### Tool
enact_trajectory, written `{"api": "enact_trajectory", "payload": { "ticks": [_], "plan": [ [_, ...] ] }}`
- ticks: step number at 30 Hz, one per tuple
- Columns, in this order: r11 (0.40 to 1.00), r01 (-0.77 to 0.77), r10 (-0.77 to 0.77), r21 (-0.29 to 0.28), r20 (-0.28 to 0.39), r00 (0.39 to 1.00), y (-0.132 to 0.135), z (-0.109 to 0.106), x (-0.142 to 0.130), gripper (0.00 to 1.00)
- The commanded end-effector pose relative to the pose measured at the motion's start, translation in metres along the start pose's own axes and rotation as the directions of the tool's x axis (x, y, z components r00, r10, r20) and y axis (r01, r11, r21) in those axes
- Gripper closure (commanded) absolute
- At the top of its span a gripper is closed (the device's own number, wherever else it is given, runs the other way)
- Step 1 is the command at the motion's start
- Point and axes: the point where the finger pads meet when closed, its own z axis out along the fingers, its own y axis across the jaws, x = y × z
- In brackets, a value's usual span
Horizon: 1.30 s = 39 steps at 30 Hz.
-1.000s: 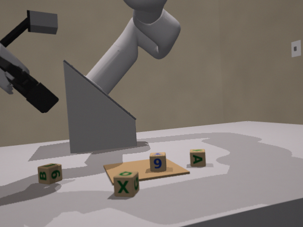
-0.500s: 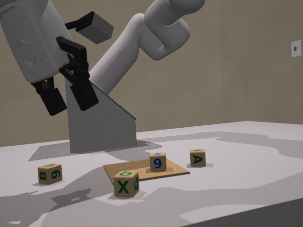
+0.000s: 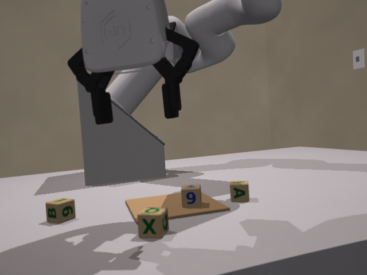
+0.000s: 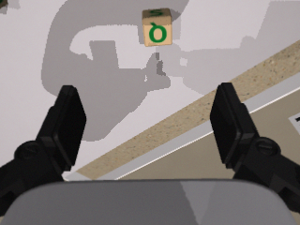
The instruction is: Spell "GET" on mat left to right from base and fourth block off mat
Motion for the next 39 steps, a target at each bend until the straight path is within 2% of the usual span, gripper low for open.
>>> {"api": "enact_trajectory", "payload": {
  "ticks": [1, 21, 28, 33, 35, 37, 39],
  "plan": [
    [0.999, 0.047, -0.047, 0.016, 0.047, 0.998, 0.009, -0.004, -0.001, 0.0],
    [0.999, 0.042, -0.043, 0.019, 0.057, 0.997, 0.012, -0.004, 0.0, 0.0],
    [0.983, -0.181, 0.18, 0.006, 0.059, 0.982, 0.012, 0.002, -0.001, 0.0],
    [0.938, -0.347, 0.347, -0.005, 0.059, 0.936, 0.012, 0.008, -0.001, 0.0],
    [0.938, -0.347, 0.347, -0.005, 0.059, 0.936, 0.012, 0.008, -0.001, 0.0],
    [0.891, -0.454, 0.453, -0.012, 0.058, 0.889, 0.012, 0.011, -0.001, 0.0],
    [0.874, -0.486, 0.486, -0.014, 0.058, 0.872, 0.012, 0.012, -0.001, 0.0]
  ]
}}
